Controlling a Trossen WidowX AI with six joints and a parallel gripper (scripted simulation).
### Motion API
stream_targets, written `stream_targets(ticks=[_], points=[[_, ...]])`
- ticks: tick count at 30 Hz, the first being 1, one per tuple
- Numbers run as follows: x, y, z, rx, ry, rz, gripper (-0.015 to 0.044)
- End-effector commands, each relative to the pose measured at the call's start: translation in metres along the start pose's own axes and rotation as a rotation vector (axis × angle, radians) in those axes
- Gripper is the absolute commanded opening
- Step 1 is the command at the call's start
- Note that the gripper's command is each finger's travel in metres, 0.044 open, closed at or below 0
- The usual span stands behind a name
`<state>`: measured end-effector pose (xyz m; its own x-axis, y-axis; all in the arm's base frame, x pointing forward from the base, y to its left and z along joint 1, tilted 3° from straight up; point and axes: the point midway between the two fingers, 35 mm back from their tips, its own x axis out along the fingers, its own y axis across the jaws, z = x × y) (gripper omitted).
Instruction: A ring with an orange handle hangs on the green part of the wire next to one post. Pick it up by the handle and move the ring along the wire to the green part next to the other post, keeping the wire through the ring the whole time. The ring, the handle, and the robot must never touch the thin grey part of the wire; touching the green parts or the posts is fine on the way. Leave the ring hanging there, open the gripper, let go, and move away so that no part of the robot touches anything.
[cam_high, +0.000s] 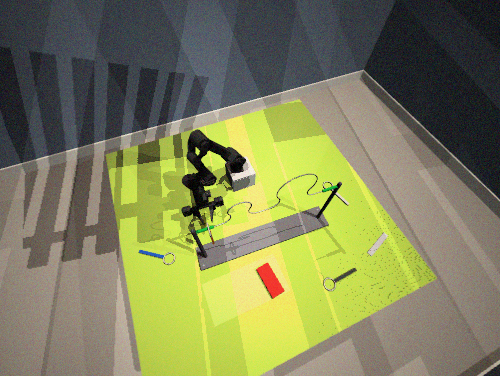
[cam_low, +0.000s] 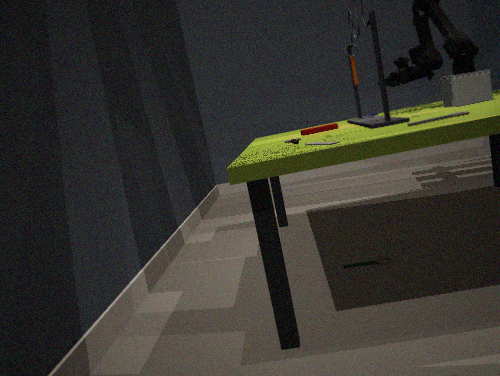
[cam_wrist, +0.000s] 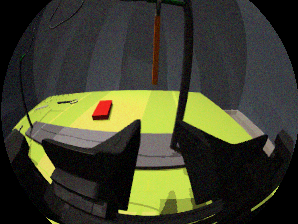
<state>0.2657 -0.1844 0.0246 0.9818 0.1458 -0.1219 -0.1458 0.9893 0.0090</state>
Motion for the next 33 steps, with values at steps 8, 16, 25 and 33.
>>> stream_targets(ticks=[8, 16, 25, 33], points=[[0.046, 0.0, 0.048, 0.003, -0.006, 0.004, 0.016], [0.05, 0.0, 0.048, 0.002, -0.005, 0.004, 0.016], [0.063, -0.002, 0.049, 0.002, -0.005, 0.004, 0.016], [0.076, -0.003, 0.049, 0.001, -0.006, 0.004, 0.016]])
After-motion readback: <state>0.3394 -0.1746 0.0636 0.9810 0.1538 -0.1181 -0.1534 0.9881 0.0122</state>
